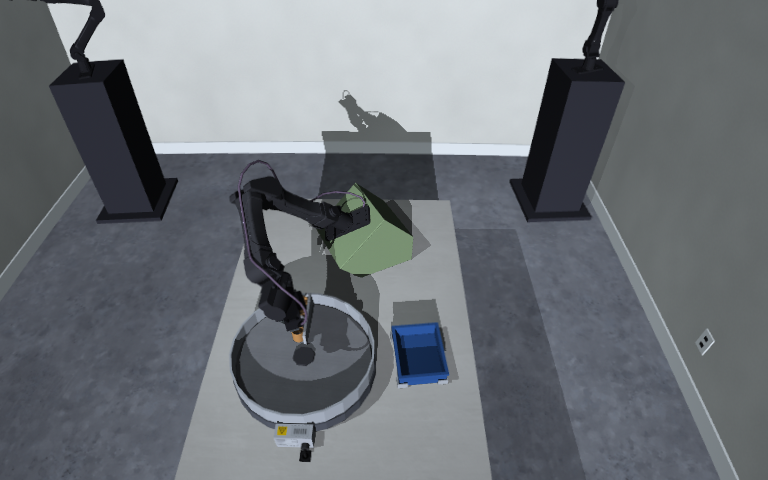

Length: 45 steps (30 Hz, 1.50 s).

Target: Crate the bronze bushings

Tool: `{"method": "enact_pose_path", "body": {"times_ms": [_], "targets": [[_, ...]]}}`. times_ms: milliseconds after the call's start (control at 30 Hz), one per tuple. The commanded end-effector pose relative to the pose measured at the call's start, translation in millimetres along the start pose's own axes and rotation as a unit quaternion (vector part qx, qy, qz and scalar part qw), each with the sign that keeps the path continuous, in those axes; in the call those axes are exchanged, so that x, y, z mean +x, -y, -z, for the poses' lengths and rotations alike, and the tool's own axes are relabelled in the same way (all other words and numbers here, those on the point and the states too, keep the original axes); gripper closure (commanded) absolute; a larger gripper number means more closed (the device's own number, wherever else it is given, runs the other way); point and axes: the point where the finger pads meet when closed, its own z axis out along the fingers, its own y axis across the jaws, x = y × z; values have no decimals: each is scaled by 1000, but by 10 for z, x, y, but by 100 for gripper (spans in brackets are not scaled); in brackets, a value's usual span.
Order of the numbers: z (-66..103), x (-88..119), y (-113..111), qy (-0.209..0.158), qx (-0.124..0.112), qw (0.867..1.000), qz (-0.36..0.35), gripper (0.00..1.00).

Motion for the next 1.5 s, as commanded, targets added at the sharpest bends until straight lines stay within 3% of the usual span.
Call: {"method": "enact_pose_path", "body": {"times_ms": [0,133,1467], "targets": [[202,-91,74,31,7,999,-13,85],[117,-26,-37,18,3,1000,-3,85],[117,-28,-38,19,3,1000,-3,85]]}}
